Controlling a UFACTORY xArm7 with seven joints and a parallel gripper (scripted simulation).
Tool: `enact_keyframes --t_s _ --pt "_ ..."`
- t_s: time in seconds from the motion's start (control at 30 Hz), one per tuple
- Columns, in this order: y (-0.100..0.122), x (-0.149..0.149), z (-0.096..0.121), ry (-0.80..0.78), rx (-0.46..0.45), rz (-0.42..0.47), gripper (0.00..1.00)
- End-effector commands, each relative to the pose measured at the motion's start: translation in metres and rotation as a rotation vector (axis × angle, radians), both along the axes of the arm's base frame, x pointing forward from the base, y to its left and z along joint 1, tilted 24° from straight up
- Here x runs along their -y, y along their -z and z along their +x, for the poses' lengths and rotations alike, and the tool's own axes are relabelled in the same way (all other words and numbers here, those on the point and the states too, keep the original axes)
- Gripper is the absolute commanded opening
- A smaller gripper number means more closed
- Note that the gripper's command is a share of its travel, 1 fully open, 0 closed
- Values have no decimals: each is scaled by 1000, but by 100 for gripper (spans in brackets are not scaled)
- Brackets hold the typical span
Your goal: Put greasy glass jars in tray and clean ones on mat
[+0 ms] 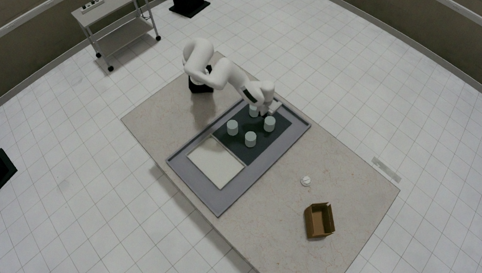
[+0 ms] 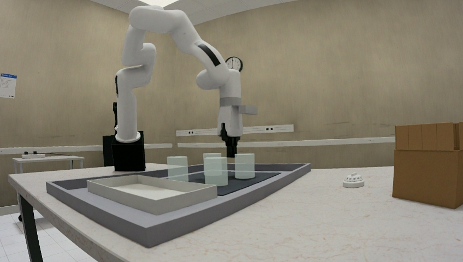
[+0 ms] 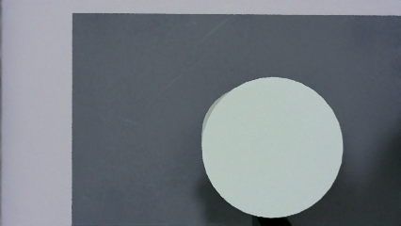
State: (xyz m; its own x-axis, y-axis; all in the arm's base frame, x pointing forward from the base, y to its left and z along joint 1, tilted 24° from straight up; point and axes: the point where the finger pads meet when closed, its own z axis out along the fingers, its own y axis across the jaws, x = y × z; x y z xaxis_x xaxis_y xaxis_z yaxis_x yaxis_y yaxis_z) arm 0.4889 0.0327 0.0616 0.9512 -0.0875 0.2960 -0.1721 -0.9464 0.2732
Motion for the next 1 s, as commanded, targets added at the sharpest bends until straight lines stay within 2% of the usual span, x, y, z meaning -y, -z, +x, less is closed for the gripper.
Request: enact_keyframes --t_s 0.0,0.4,0.77,0.97 --pt "-2 -1 1 -2 3 1 0" --pt "-3 -1 2 -2 3 1 0" --pt "11 -1 -21 -2 3 1 0" --pt "11 -1 -21 -2 3 1 0"
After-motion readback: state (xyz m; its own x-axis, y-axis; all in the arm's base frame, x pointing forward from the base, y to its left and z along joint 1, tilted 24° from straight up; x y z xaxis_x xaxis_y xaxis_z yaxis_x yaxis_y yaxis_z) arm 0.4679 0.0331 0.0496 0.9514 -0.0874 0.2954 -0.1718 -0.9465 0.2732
